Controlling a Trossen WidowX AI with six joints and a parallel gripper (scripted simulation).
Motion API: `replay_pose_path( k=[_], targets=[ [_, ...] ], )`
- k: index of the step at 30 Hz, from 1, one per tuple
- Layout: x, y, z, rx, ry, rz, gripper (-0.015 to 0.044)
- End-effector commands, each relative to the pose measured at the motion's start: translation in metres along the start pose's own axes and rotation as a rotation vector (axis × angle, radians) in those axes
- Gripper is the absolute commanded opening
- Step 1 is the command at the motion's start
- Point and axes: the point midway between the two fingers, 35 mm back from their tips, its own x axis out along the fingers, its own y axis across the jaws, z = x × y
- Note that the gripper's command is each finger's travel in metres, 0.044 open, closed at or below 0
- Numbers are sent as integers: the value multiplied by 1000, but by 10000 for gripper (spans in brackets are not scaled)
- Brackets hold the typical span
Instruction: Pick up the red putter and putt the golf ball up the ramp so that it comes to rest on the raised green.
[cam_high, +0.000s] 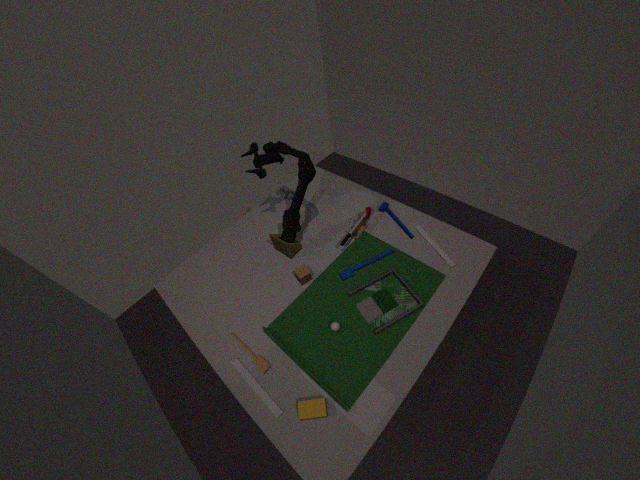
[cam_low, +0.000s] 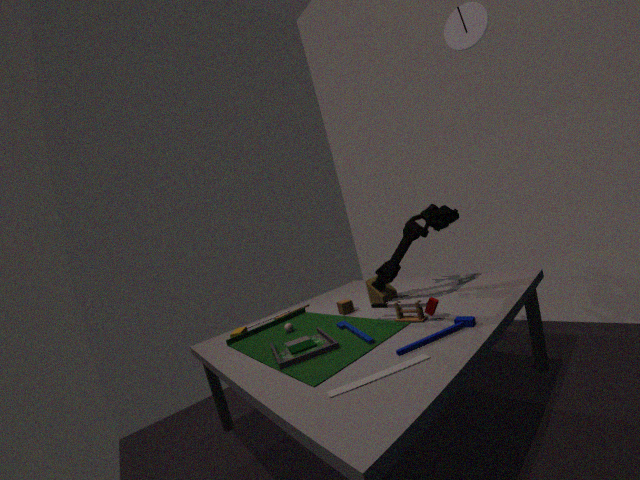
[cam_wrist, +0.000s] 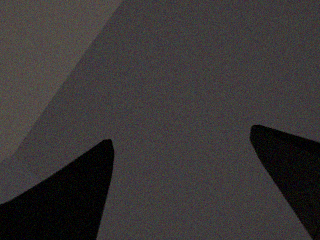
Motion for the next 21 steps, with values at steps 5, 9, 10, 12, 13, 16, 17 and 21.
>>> replay_pose_path(
  k=[5, 9, 10, 12, 13, 16, 17, 21],
  targets=[
    [-13, -2, 11, -29, -46, 16, 440],
    [-38, -8, 31, -83, -135, 40, 440],
    [-44, -9, 35, -96, -159, 44, 440],
    [-58, -13, 44, -124, -206, 51, 440],
    [-65, -15, 49, -138, -230, 54, 440],
    [-85, -22, 60, -178, -303, 58, 440],
    [-92, -24, 64, -191, -328, 58, 440],
    [-122, -35, 77, -244, -429, 52, 440]
  ],
)
